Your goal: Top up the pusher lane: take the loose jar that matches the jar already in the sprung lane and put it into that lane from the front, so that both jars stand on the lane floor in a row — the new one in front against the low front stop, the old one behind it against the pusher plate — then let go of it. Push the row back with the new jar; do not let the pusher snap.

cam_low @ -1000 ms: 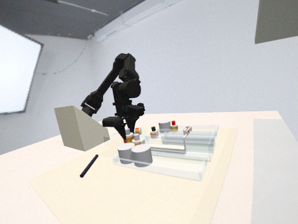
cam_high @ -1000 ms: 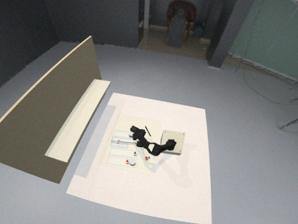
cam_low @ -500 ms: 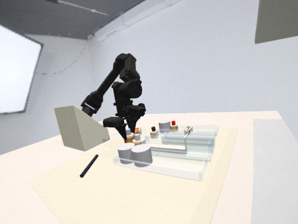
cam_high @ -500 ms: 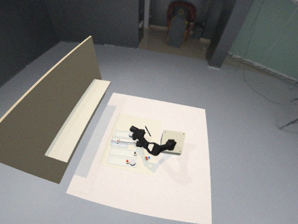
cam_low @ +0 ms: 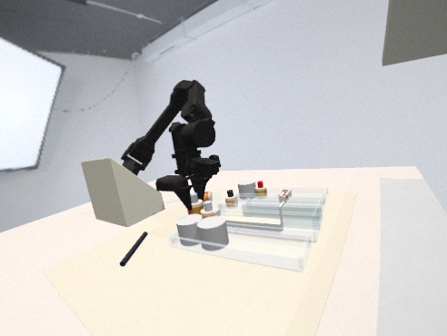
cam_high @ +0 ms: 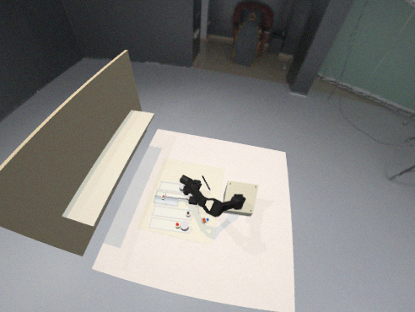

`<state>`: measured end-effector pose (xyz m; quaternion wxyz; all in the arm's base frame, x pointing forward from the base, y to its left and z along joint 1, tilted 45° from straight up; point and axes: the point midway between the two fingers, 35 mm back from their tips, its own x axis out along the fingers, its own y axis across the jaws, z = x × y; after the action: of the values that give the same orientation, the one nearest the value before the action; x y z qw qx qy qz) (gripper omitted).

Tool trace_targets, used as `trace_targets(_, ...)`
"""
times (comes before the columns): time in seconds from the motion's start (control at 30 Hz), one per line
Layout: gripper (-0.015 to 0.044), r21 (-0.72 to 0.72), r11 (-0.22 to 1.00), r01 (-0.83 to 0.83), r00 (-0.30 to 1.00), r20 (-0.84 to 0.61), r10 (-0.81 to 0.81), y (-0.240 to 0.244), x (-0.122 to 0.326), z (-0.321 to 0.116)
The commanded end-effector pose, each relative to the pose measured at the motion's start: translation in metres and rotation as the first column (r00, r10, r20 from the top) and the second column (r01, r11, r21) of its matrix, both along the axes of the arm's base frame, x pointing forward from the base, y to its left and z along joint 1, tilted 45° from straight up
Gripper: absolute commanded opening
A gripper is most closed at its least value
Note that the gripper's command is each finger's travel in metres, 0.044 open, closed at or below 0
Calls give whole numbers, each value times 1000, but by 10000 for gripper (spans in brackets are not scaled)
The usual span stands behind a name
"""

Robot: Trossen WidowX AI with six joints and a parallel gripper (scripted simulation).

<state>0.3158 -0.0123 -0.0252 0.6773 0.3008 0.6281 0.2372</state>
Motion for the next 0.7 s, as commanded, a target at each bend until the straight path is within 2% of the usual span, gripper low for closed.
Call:
trace_targets(0.0,0,-2,1000,4,1000,20,-4,-2,9,1)
trace_targets(0.67,0,-2,1000,4,1000,21,-4,-3,17,2)
